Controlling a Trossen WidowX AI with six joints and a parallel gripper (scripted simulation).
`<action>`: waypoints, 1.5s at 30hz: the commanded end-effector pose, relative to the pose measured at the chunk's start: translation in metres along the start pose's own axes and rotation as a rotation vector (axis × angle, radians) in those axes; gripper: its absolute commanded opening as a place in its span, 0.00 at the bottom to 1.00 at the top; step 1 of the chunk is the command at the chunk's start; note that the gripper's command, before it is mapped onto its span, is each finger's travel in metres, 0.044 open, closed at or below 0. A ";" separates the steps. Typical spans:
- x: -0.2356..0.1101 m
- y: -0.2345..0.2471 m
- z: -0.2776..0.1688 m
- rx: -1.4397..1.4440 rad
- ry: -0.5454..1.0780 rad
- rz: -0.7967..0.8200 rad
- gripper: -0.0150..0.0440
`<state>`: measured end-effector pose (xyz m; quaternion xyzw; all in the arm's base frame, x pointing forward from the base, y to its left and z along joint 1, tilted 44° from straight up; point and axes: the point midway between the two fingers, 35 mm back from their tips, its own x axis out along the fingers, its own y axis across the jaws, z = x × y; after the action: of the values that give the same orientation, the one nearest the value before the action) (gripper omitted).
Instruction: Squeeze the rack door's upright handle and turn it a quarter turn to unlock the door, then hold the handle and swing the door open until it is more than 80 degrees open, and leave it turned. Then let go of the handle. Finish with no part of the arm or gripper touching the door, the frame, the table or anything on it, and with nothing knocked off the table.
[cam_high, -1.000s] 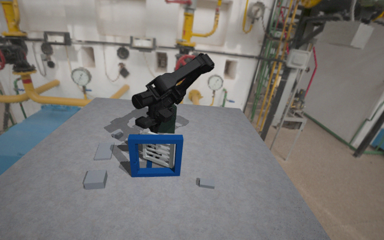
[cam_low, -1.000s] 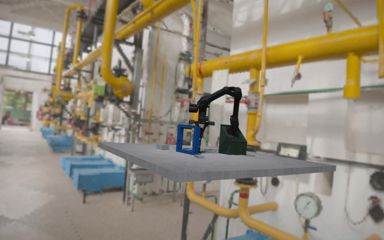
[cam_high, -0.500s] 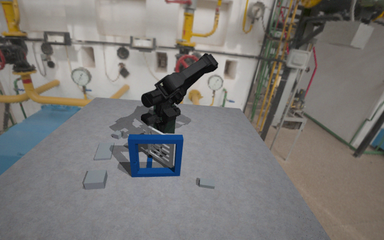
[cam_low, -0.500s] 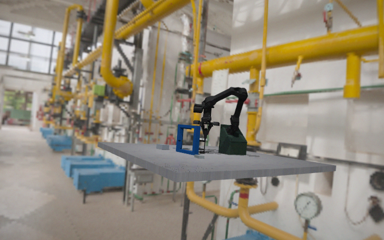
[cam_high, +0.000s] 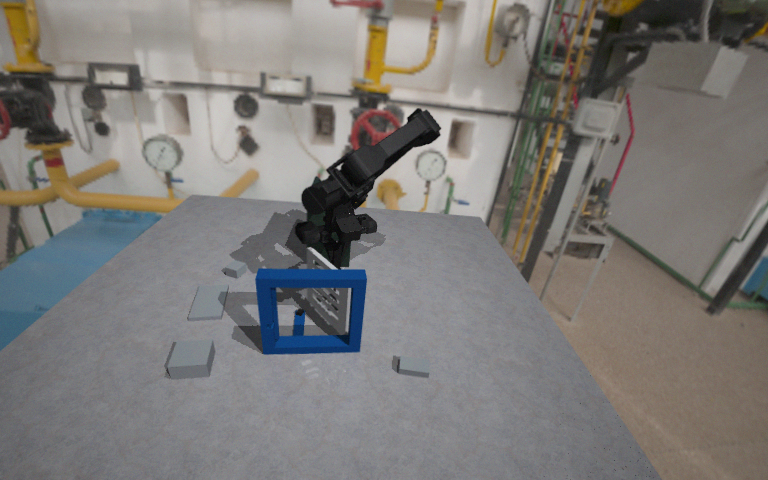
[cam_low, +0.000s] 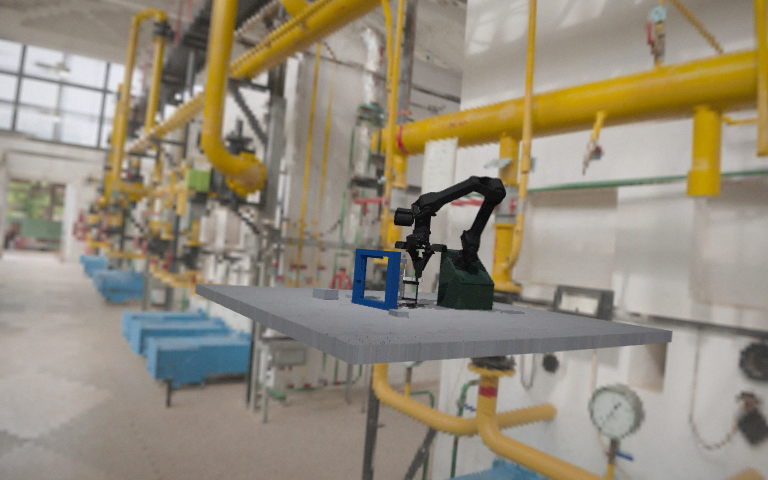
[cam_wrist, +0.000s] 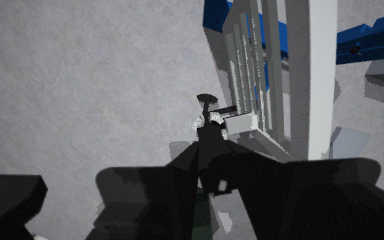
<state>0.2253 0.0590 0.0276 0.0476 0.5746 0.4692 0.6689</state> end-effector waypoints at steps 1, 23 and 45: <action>0.000 0.010 0.003 0.075 -0.005 0.002 0.27; 0.000 0.047 0.020 0.377 -0.005 0.004 0.27; 0.000 0.068 0.035 0.563 -0.005 0.006 0.27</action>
<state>0.2147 0.1122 0.0795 0.2296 0.6794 0.2958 0.6311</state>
